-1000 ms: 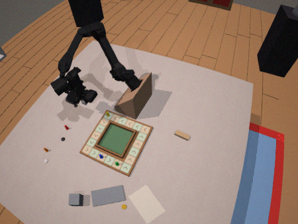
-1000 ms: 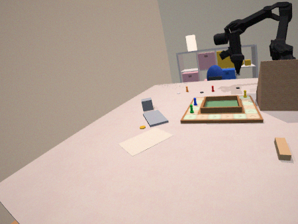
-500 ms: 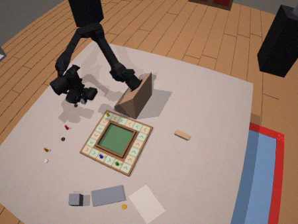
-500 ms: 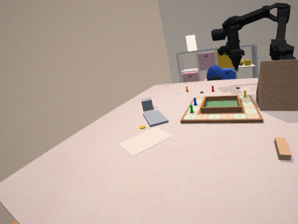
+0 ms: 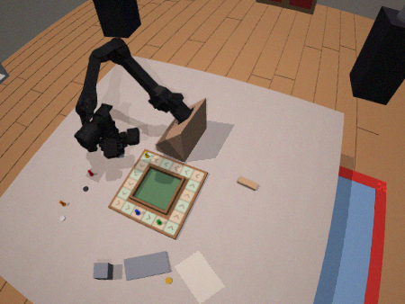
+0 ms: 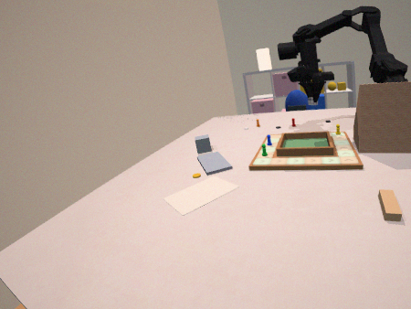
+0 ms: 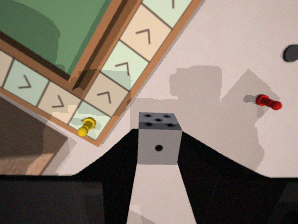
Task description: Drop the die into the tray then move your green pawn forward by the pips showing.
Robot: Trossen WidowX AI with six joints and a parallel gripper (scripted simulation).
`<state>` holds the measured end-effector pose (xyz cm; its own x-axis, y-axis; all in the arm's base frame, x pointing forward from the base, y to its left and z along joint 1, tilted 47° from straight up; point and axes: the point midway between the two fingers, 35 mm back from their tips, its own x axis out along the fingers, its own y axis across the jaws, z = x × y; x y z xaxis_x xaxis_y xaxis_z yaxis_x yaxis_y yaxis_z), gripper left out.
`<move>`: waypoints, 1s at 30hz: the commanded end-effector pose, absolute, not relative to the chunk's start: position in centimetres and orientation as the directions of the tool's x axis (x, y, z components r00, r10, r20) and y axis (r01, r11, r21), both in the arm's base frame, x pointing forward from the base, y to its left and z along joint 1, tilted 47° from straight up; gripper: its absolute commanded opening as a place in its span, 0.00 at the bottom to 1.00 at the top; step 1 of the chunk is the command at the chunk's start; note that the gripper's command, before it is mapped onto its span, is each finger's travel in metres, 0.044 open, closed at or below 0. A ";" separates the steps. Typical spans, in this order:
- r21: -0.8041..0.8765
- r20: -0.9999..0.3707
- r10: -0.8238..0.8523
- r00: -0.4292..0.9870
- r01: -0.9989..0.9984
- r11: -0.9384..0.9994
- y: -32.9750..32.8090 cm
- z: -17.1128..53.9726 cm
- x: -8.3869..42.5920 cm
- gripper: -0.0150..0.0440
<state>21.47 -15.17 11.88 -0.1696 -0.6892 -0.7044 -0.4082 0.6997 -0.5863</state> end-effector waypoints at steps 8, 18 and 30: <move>-0.412 -0.709 -0.684 -0.174 -0.685 0.601 -12.7 7.4 24.3 0.25; -0.218 -0.702 -0.690 -0.177 -0.868 0.445 -10.1 3.1 25.8 0.25; 0.026 -0.686 -0.705 -0.180 -0.974 0.223 -7.1 -1.9 26.4 0.25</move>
